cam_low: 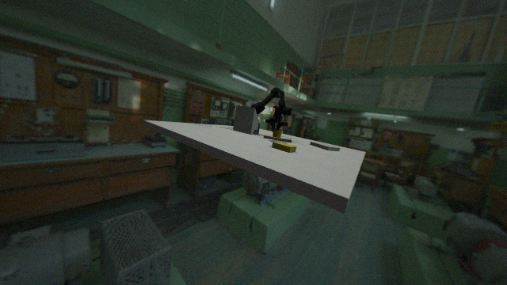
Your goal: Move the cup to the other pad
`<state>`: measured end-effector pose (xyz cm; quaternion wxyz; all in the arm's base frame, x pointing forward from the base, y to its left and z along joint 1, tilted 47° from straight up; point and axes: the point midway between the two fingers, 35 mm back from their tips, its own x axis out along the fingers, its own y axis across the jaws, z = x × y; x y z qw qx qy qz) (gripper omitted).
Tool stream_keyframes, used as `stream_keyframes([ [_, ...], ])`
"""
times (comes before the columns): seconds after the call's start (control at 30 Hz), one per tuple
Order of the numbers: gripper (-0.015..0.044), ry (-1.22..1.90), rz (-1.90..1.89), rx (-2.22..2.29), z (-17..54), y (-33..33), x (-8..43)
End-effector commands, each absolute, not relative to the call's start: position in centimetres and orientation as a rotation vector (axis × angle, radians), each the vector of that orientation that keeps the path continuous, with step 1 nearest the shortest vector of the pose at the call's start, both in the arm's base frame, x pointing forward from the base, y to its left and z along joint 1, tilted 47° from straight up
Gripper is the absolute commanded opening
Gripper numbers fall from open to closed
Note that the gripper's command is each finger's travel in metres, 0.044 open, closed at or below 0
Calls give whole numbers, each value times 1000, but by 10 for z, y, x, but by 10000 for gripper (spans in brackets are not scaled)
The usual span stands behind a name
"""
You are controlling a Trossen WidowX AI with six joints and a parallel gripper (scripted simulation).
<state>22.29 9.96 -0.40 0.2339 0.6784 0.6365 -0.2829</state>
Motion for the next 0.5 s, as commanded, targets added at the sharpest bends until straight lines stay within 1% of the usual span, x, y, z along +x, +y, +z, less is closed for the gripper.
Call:
stream_keyframes([
  [0.0, 147, 1748, -775, 1860, -4, 100, 223],
  [0.47, 147, 1747, -779, 1860, 2, 92, 224],
])
